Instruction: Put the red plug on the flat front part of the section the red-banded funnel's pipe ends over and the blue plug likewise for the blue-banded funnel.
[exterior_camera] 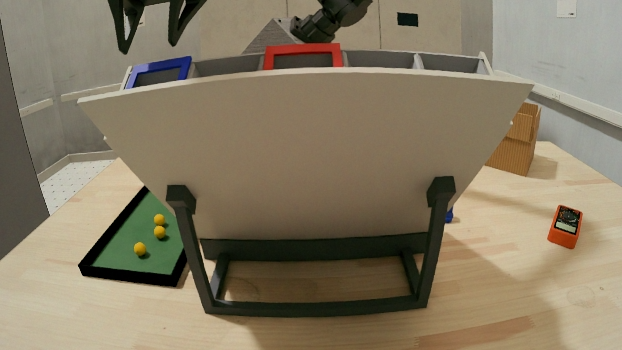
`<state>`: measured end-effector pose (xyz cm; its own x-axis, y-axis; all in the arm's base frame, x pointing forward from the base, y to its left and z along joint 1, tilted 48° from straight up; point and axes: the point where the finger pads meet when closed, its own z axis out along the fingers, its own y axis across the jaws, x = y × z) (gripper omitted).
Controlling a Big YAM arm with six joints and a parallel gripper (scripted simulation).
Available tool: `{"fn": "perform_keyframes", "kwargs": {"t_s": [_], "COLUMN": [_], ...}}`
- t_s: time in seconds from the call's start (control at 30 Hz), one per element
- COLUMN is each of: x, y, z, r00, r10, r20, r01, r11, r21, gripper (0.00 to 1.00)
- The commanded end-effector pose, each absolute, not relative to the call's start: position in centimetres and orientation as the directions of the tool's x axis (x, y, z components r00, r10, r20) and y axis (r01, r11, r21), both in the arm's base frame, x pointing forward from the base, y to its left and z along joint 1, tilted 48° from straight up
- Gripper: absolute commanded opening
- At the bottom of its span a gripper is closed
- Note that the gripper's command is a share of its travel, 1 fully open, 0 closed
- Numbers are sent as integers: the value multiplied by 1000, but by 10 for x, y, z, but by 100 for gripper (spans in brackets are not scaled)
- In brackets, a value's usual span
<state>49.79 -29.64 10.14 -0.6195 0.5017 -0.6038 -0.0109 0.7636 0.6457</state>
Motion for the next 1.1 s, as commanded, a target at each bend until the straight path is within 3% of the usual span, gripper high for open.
{"fn": "perform_keyframes", "kwargs": {"t_s": [0.0, 1.07], "x": [498, 494], "y": [-303, -310], "z": [109, 117], "r00": [-607, -615], "r10": [499, 505], "r20": [-618, -605], "r01": [-14, -10], "r11": [771, 763], "r21": [636, 647], "gripper": [59, 59]}}
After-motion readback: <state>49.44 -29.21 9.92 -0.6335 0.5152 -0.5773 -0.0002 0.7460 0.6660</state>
